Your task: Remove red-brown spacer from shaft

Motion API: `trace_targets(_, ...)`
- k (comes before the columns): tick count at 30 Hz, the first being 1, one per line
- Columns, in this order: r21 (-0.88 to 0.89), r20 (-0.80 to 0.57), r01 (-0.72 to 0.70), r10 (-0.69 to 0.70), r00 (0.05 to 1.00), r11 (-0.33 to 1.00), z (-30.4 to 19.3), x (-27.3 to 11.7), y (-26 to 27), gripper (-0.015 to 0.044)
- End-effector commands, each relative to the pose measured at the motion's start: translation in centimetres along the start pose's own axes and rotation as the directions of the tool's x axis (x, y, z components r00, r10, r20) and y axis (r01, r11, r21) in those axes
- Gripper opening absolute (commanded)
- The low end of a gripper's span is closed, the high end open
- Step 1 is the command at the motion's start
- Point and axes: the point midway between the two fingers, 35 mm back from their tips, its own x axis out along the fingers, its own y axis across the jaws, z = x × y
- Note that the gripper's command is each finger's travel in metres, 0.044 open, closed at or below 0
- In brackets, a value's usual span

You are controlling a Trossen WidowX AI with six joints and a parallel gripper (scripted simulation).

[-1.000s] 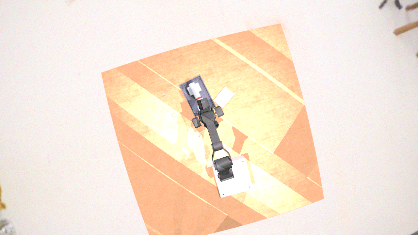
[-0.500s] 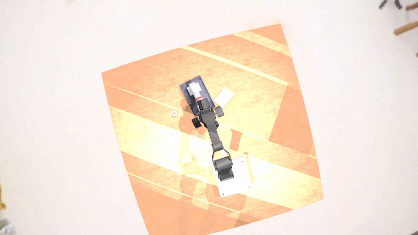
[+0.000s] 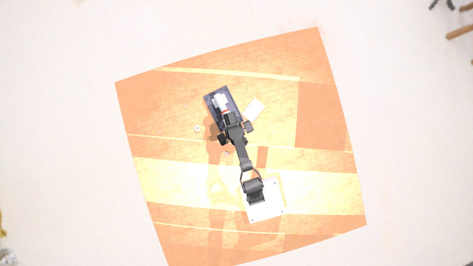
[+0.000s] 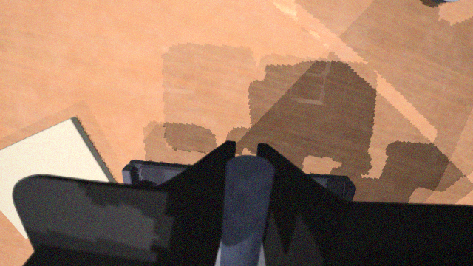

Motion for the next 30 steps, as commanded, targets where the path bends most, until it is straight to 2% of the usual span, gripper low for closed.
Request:
trace_targets(1, -0.002, 0.003, -0.002, 0.002, 1.000, 1.000, 0.15, 0.02, 0.02, 0.0000)
trace_targets(30, -0.002, 0.003, -0.002, 0.002, 1.000, 1.000, 0.47, 0.02, 0.02, 0.0000)
